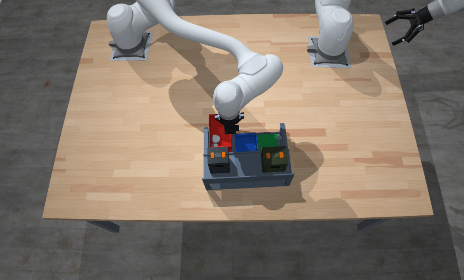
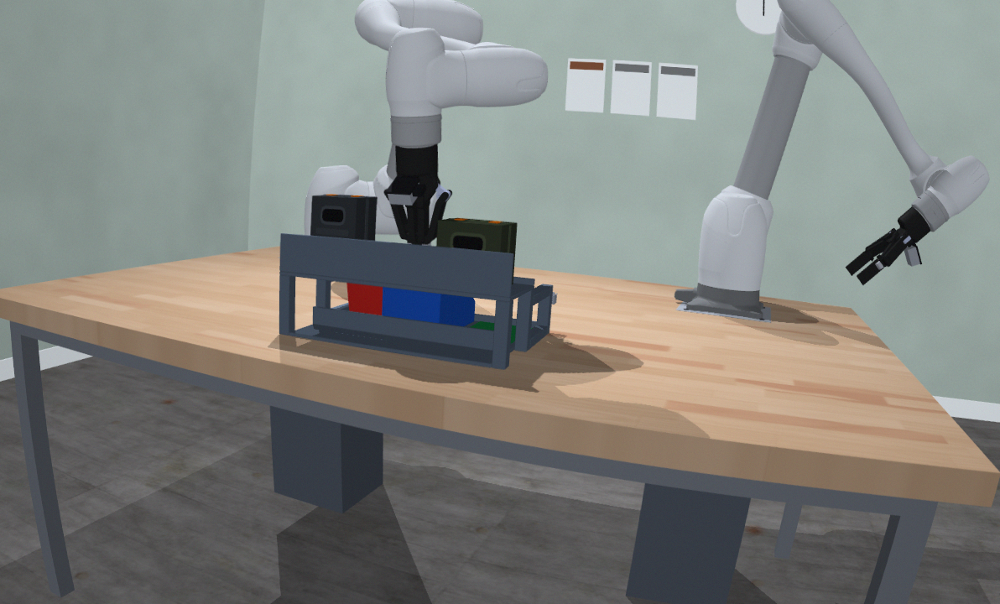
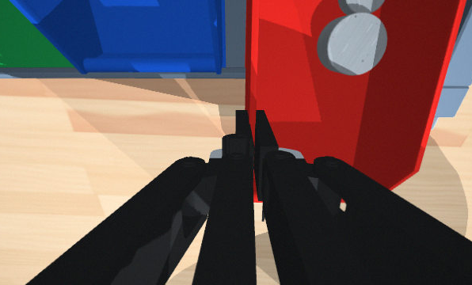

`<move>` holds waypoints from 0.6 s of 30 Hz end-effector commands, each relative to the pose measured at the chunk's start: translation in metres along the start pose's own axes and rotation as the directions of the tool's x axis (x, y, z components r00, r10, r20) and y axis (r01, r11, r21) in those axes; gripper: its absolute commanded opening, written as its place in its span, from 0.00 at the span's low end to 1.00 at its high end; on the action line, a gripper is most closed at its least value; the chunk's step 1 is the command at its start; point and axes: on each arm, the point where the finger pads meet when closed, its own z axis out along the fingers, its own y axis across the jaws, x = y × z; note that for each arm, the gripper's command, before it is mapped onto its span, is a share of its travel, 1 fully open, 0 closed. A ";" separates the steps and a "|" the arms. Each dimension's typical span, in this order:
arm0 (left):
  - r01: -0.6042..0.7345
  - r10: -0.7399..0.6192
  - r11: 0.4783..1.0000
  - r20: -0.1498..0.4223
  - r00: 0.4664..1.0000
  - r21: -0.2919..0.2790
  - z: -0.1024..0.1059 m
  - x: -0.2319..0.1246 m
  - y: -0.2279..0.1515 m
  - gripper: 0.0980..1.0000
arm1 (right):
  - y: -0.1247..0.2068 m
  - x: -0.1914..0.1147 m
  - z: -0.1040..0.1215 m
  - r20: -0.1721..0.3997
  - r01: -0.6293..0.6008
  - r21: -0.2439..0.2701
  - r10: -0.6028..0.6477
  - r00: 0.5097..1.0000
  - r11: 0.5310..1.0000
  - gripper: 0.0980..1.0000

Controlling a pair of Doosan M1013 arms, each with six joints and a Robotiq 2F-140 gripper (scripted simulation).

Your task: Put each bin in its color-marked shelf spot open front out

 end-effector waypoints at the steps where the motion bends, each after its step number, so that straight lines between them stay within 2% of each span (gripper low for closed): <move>1: 0.000 0.000 1.000 -0.001 1.000 0.000 0.000 0.000 0.000 1.00 | 0.000 0.000 -0.001 -0.001 0.000 0.001 0.000 1.000 1.000 0.00; 18: 0.000 0.000 1.000 -0.001 1.000 0.000 0.000 0.000 0.000 1.00 | 0.000 0.003 -0.001 -0.009 0.000 0.001 0.000 1.000 1.000 0.00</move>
